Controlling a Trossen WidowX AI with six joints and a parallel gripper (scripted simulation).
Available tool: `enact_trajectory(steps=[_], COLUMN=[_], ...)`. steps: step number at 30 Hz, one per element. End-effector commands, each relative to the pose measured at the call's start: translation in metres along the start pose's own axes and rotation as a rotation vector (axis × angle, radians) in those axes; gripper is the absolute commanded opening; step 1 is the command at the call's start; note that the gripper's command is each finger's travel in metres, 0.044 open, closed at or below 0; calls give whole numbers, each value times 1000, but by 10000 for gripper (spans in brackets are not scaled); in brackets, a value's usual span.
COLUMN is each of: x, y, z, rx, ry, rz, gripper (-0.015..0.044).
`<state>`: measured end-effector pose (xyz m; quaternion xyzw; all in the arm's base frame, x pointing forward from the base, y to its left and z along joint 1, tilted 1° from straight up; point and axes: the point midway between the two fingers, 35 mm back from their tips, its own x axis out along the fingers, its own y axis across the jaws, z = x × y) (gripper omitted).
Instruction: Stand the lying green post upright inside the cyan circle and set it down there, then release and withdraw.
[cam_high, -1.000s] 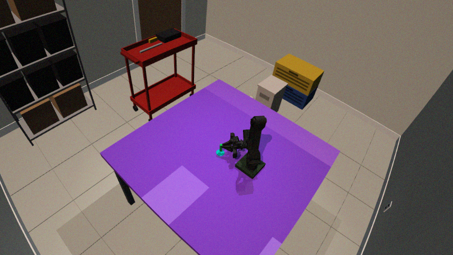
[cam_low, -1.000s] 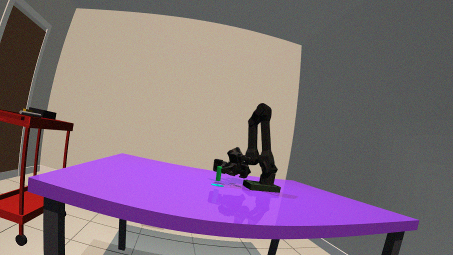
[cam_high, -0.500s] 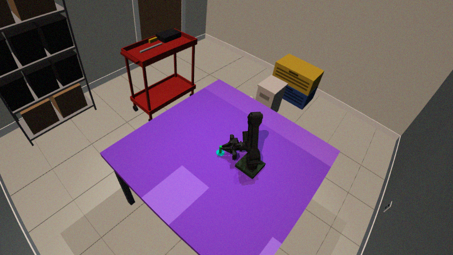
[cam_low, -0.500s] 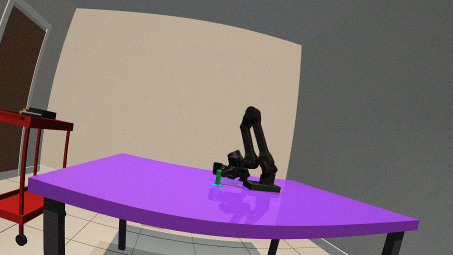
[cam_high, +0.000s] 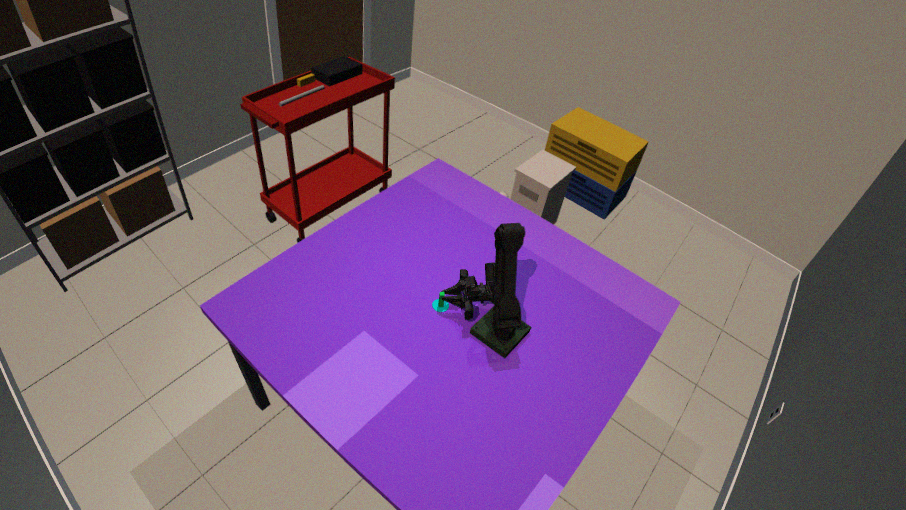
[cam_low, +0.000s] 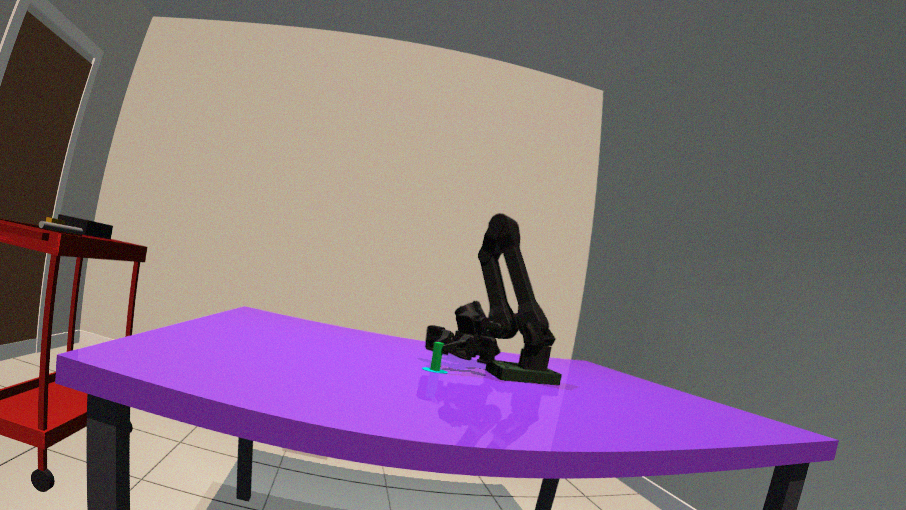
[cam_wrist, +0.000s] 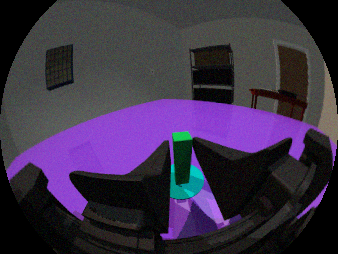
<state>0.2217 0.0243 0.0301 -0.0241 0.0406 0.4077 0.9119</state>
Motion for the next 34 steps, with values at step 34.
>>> enact_trajectory(steps=[34], x=[-4], y=[-14], z=[51], rx=[5], ry=[1], rz=[0], gripper=[400])
